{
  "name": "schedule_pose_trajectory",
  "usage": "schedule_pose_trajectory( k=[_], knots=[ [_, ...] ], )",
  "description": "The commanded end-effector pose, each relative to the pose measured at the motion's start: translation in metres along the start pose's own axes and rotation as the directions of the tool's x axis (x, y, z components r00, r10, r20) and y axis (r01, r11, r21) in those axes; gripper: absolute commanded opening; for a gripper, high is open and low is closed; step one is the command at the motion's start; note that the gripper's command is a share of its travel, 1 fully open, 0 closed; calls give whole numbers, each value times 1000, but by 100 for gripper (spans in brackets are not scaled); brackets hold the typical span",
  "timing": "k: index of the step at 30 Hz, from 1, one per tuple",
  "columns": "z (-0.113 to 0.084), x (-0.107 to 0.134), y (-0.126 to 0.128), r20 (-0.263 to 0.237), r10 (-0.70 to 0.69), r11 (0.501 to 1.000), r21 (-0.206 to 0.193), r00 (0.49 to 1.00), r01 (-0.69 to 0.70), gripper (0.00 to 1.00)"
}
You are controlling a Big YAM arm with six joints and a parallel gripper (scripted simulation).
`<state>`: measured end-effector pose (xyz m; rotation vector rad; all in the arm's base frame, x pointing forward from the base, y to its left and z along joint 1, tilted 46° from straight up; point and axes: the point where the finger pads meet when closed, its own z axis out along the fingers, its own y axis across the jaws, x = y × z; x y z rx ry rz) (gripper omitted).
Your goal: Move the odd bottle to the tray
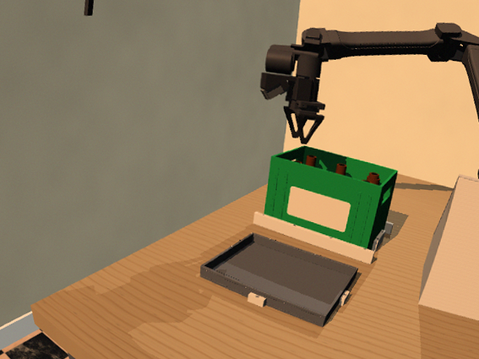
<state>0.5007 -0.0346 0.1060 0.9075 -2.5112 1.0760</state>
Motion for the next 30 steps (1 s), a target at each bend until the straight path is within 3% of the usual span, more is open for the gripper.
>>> schedule_pose_trajectory(
  k=[1,3,4,8,12,13,30],
  knots=[
    [-30,-6,-10,41,38,999,18,998,-38,61],
    [-30,-6,-10,41,38,999,18,998,-38,61],
    [-13,6,0,1,22,1000,-2,1000,-22,61],
    [-34,-4,-9,39,36,999,17,999,-37,61],
    [-31,-3,-10,35,40,999,15,999,-41,61],
    [-31,-3,-10,35,41,999,15,999,-41,0],
    [-31,-4,-10,35,37,999,15,999,-38,0]
  ],
)
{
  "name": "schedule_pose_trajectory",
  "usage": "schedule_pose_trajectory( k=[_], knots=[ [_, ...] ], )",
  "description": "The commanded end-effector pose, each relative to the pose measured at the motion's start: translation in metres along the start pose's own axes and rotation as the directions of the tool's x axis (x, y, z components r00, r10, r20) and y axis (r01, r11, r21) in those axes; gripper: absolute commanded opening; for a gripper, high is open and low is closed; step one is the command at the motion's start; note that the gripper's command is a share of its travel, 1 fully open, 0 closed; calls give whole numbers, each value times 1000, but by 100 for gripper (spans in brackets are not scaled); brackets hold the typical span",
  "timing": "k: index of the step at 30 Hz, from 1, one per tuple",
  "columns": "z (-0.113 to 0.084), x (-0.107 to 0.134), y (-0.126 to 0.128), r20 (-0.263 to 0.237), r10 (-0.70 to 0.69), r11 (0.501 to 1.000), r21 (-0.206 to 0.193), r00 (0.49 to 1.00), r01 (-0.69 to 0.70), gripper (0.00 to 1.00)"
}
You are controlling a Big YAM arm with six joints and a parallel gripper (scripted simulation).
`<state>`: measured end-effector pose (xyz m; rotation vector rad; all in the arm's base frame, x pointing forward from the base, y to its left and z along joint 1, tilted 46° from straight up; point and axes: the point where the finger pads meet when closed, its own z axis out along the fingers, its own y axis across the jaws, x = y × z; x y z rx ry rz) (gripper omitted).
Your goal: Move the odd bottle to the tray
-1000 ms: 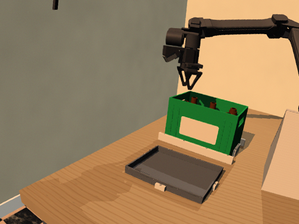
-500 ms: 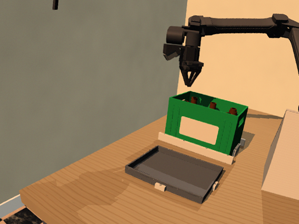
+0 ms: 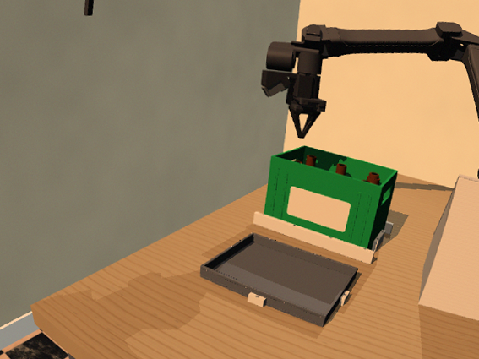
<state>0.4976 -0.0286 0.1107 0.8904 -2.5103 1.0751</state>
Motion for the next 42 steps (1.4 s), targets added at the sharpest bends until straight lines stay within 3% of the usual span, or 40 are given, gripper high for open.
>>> schedule_pose_trajectory(
  k=[1,17,19,22,24,27,28,32,36,37,41,42],
  knots=[
    [-24,-5,-12,44,29,999,18,999,-30,0],
    [-23,-3,-10,41,27,999,17,999,-27,0],
    [-13,12,-1,16,4,1000,6,1000,-4,0],
    [-8,56,2,-1,6,1000,-5,1000,-6,0],
    [-8,56,2,-1,6,1000,-5,1000,-6,0],
    [-10,115,21,-2,4,1000,-4,1000,-4,0],
    [-10,115,21,-2,4,1000,-4,1000,-4,0],
    [-3,176,52,-4,2,1000,-3,1000,-2,0],
    [-1,189,60,2,8,1000,-1,1000,-8,0],
    [-6,178,49,17,25,1000,7,1000,-25,61],
    [-8,176,46,23,31,999,9,999,-31,61],
    [4,184,63,-10,-6,1000,-8,1000,6,61]
  ],
)
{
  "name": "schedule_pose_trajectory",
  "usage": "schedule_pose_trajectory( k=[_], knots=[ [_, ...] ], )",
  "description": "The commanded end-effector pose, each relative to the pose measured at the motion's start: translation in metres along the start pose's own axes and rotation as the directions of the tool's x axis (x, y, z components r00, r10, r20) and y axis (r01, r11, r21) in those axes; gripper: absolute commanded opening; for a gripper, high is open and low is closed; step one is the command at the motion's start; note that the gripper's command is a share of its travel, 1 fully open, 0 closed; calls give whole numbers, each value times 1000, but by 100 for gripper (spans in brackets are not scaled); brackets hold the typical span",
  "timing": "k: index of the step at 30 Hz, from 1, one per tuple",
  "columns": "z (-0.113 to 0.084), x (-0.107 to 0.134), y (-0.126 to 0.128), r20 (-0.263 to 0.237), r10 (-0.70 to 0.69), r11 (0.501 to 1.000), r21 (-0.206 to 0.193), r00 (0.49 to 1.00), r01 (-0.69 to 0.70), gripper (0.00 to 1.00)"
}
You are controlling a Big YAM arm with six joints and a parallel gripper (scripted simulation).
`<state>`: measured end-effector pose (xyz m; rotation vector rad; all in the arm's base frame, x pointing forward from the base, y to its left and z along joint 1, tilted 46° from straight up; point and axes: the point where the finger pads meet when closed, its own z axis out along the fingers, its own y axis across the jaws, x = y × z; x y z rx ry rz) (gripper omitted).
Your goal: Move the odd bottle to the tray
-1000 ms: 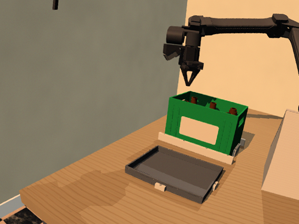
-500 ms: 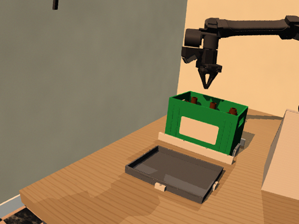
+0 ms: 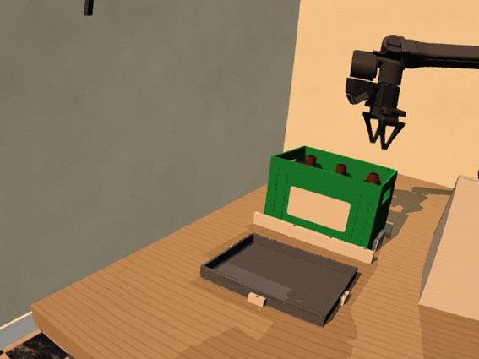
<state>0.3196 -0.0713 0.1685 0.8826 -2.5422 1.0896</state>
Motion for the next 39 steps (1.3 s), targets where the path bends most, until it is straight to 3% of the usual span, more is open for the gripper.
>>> schedule_pose_trajectory(
  k=[1,5,39],
  knots=[
    [12,2,6,-33,-30,999,-17,999,29,61],
    [2,-5,-9,-7,4,1000,-3,1000,-4,61],
    [11,-2,2,-21,-16,1000,-10,1000,16,61]
  ],
)
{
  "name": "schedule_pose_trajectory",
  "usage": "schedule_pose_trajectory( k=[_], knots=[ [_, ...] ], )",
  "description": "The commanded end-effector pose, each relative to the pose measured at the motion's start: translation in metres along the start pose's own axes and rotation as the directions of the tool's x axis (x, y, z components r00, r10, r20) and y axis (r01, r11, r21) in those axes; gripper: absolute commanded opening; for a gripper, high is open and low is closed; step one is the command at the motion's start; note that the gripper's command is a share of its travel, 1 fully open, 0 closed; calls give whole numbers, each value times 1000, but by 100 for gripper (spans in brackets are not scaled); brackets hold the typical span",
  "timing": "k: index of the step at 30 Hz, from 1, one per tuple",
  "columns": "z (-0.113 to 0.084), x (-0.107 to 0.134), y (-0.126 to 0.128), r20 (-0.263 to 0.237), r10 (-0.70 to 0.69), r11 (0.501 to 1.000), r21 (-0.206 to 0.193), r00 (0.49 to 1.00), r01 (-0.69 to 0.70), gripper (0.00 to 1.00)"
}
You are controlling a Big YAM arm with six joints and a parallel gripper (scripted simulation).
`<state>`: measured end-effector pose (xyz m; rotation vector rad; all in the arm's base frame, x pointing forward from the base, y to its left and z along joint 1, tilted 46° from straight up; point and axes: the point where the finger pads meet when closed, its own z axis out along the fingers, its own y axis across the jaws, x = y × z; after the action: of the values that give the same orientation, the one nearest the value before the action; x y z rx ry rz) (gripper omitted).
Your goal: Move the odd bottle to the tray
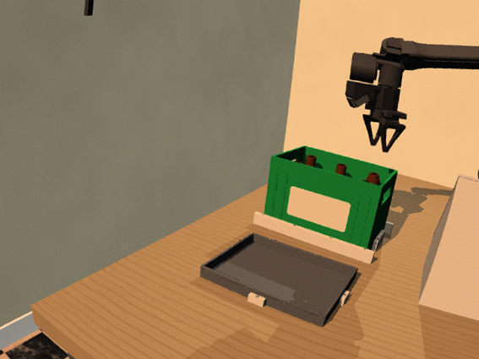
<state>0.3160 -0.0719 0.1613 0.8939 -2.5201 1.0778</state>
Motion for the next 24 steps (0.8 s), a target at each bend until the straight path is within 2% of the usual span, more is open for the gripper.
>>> schedule_pose_trajectory(
  k=[1,11,12,15,24],
  knots=[
    [7,-1,-2,-12,-1,1000,-5,1000,0,61],
    [14,0,-1,-15,-3,1000,-6,1000,3,61],
    [5,-6,-16,9,25,1000,7,1000,-25,61],
    [19,0,-1,-15,-3,1000,-6,1000,3,61],
    [31,0,-1,-15,-3,1000,-6,1000,3,61]
  ],
)
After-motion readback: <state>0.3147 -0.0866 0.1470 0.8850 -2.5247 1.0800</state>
